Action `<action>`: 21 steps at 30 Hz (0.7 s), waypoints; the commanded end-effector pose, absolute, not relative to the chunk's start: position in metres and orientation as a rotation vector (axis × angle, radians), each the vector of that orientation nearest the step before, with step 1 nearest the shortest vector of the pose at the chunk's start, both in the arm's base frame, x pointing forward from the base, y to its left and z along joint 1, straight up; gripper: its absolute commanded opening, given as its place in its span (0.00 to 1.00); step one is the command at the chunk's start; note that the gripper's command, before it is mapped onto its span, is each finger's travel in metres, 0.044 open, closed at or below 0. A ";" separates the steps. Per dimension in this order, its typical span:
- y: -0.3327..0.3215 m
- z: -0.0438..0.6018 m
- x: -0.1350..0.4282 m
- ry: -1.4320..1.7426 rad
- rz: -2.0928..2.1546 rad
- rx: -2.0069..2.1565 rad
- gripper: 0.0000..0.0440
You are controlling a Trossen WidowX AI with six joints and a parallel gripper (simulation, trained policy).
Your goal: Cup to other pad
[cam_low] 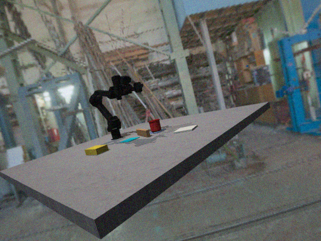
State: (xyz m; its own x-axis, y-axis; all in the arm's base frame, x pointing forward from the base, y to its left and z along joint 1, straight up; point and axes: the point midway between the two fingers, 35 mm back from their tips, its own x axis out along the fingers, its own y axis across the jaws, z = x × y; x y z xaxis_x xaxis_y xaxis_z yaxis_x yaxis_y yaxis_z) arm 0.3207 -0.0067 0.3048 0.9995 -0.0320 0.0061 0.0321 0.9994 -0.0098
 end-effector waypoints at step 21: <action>0.009 0.310 0.331 0.135 0.009 0.066 0.13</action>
